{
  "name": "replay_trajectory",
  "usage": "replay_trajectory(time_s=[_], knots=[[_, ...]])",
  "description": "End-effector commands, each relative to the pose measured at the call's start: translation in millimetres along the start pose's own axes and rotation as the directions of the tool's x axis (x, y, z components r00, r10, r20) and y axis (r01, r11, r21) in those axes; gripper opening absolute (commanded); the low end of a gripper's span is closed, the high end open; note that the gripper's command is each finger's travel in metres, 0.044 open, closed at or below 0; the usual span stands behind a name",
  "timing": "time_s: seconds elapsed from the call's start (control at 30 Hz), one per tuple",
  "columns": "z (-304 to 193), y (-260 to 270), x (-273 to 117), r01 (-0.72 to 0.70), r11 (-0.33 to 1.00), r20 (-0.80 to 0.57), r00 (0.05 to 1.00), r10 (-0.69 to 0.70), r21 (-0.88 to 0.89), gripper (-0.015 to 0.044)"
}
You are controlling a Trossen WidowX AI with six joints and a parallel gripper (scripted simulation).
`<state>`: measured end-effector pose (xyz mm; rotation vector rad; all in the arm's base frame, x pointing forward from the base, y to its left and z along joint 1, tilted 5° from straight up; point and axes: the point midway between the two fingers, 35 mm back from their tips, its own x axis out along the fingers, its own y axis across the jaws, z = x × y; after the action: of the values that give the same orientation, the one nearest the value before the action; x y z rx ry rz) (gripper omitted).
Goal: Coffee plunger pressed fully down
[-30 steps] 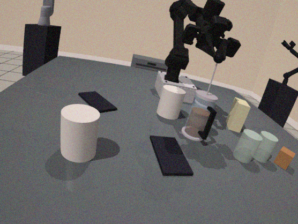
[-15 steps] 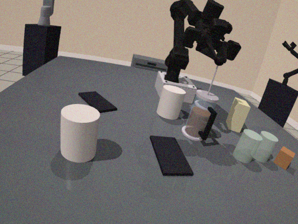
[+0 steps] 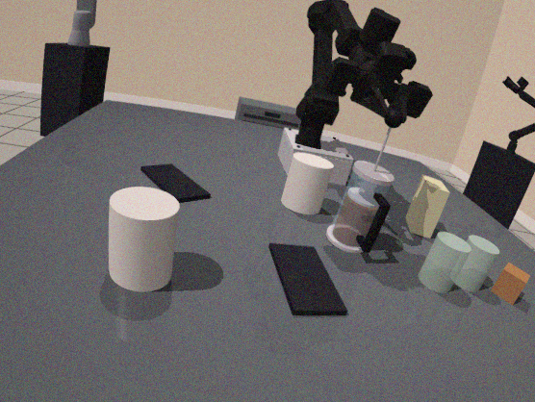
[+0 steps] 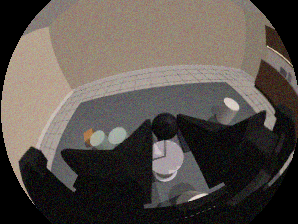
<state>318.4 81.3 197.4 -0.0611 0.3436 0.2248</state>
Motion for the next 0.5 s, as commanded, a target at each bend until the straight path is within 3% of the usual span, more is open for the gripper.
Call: replay_trajectory(time_s=[0.0, 0.47], knots=[[-34.6, 0.5, 9.4, -0.004, 1.000, -0.082, 0.997, 0.003, -0.006, 0.0114], [-51.8, 0.0, 24.1, -0.004, 1.000, -0.082, 0.997, 0.003, -0.007, 0.0114]])
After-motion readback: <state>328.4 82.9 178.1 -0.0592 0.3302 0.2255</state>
